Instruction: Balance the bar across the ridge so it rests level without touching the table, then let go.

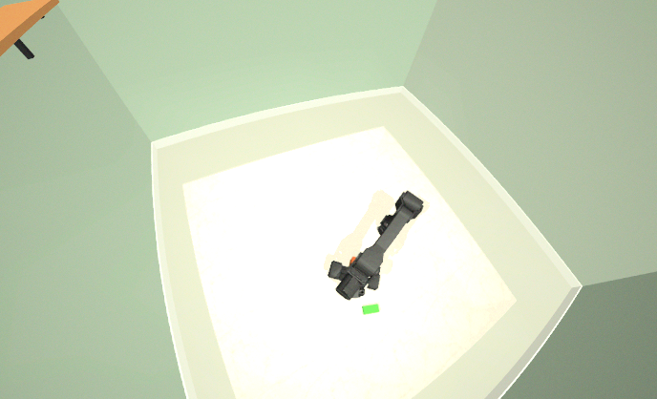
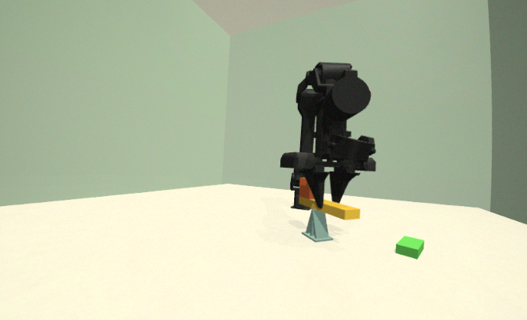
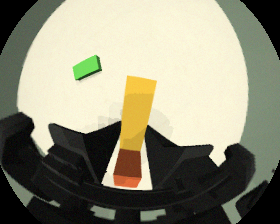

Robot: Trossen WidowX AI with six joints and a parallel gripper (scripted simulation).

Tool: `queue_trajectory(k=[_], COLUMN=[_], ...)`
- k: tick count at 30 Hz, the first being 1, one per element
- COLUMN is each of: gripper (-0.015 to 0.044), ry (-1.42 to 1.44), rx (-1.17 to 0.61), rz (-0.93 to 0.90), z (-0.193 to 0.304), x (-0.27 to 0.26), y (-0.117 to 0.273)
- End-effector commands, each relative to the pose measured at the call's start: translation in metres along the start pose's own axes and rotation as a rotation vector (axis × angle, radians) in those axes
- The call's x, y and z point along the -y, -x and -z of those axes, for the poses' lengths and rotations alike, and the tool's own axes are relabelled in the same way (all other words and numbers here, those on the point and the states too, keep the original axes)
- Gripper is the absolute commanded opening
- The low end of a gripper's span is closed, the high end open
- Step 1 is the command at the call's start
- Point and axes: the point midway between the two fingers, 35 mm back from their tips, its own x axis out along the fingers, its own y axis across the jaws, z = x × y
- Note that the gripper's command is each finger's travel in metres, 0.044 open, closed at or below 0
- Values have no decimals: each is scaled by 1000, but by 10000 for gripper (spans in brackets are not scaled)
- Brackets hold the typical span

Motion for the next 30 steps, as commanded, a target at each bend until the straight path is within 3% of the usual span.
queue_trajectory(k=[1, 6, 30], gripper=[52, 167, 170], ry=[0, 0, 0], rx=[0, 0, 0], rz=[0, 0, 0], z=[0, 0, 0], x=[0, 0, 0], y=[0, 0, 0])
